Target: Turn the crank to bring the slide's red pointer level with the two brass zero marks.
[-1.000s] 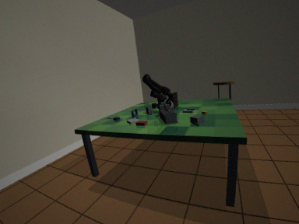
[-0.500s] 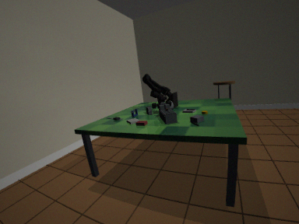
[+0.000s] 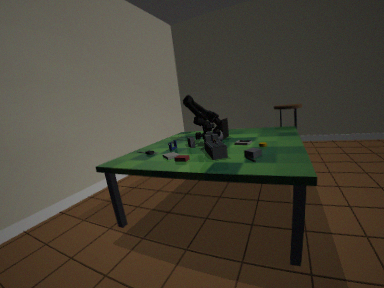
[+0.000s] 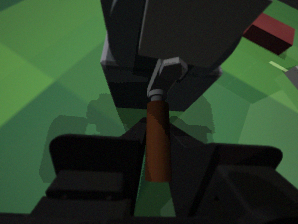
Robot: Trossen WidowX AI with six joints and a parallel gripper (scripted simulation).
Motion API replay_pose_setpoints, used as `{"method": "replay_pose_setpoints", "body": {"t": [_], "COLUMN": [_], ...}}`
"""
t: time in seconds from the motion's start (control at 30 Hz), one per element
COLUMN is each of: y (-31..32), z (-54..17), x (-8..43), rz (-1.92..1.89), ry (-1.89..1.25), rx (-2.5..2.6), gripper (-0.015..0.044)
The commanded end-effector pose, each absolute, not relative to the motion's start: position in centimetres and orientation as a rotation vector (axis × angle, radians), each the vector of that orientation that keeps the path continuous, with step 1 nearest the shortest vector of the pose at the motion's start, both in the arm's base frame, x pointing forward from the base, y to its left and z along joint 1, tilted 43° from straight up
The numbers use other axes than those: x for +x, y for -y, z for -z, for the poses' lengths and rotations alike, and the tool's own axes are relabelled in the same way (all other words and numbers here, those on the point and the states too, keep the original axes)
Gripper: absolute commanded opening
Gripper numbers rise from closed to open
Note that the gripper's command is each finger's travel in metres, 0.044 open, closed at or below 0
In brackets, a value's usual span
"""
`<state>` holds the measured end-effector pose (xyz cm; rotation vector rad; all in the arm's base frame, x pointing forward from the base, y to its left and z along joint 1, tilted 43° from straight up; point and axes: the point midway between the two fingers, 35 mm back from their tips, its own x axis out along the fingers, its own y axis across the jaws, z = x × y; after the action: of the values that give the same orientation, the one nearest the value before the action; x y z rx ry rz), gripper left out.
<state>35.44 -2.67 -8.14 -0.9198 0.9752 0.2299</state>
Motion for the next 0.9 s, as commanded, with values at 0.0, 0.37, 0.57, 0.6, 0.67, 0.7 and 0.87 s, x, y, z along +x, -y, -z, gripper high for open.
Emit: {"method": "replay_pose_setpoints", "body": {"t": [0.0,0.37,0.57,0.6,0.67,0.7,0.87], "y": [2.0,1.7,1.4,1.3,1.2,1.1,0.7], "z": [8.6,8.6,8.6,8.6,8.6,8.6,8.5], "x": [34.9,34.7,34.6,34.6,34.5,34.5,34.3], "rz": [-0.257,-0.257,-0.257,-0.257,-0.257,-0.257,-0.257], "ry": [-0.983,-0.983,-0.983,-0.983,-0.983,-0.983,-0.983], "rx": [-0.918,-0.918,-0.918,-0.918,-0.918,-0.918,-0.917], "gripper": [0.0,0.0,0.0,0.0,0.0,0.0,0.0]}}
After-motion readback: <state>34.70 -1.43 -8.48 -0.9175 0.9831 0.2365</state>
